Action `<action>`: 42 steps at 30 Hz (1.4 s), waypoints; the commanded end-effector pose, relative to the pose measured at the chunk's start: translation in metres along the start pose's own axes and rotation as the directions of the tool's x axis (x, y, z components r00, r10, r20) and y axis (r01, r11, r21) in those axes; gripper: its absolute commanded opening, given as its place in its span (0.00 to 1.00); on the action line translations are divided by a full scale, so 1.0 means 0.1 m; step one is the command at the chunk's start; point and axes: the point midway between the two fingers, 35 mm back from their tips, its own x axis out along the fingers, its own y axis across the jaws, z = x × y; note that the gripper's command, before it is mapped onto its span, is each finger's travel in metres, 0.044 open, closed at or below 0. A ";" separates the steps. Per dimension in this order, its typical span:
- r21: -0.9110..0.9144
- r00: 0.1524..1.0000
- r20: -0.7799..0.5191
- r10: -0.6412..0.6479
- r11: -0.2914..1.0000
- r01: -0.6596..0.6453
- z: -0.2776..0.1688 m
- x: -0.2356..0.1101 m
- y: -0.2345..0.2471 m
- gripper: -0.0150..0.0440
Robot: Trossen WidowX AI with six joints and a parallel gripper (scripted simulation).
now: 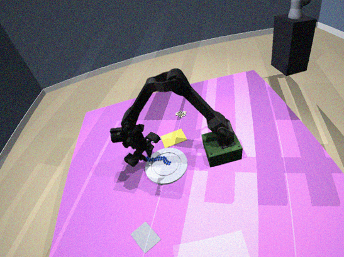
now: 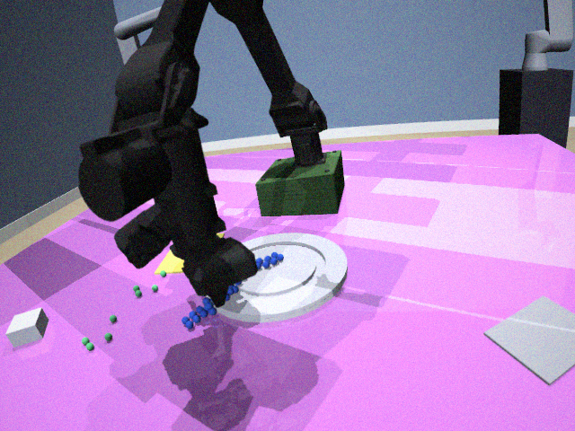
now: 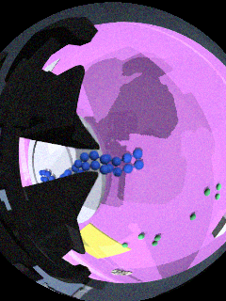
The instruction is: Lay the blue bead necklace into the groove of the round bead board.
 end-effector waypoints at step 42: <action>-0.005 1.000 -0.002 -0.003 1.000 0.003 0.00 -0.25 0.00 0.25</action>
